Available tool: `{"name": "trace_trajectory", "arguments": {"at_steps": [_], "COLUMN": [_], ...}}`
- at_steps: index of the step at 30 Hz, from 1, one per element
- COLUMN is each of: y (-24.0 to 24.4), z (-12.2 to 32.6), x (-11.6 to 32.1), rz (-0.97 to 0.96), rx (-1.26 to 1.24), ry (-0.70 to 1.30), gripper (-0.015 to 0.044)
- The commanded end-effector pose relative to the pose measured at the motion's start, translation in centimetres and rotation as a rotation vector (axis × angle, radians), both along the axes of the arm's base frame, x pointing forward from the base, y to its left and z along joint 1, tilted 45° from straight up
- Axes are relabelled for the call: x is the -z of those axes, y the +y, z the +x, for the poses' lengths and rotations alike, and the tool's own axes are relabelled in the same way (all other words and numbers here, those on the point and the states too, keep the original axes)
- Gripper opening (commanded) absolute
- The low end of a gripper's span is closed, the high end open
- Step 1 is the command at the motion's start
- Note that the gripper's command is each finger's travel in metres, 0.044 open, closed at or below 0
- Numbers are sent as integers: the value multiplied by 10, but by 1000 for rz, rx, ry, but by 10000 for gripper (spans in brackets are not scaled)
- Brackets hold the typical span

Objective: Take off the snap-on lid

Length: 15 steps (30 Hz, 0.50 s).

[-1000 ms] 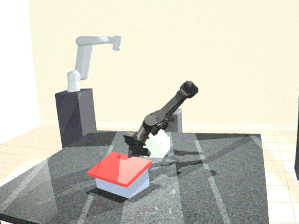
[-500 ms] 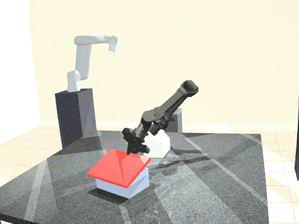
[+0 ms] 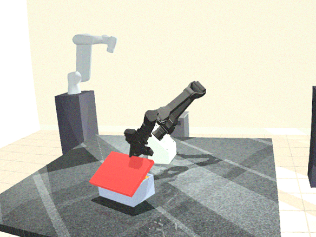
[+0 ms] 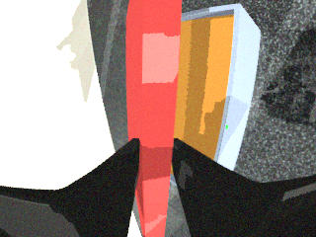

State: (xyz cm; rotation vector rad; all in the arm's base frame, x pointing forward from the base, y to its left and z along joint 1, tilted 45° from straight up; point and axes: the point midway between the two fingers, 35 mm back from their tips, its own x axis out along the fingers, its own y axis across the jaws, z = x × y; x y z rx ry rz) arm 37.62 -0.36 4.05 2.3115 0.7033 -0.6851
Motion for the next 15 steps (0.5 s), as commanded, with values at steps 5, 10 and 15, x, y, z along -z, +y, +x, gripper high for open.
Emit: {"name": "trace_trajectory", "arguments": {"at_steps": [5,10,15], "y": [-10,-16,-21], "z": [10,16,22], "x": [-8,-11,-14], "rz": [-2,-2,-2], "rx": [-2,-2,-2], "ry": [-7,-7,-8], "gripper": [0,0,0]}}
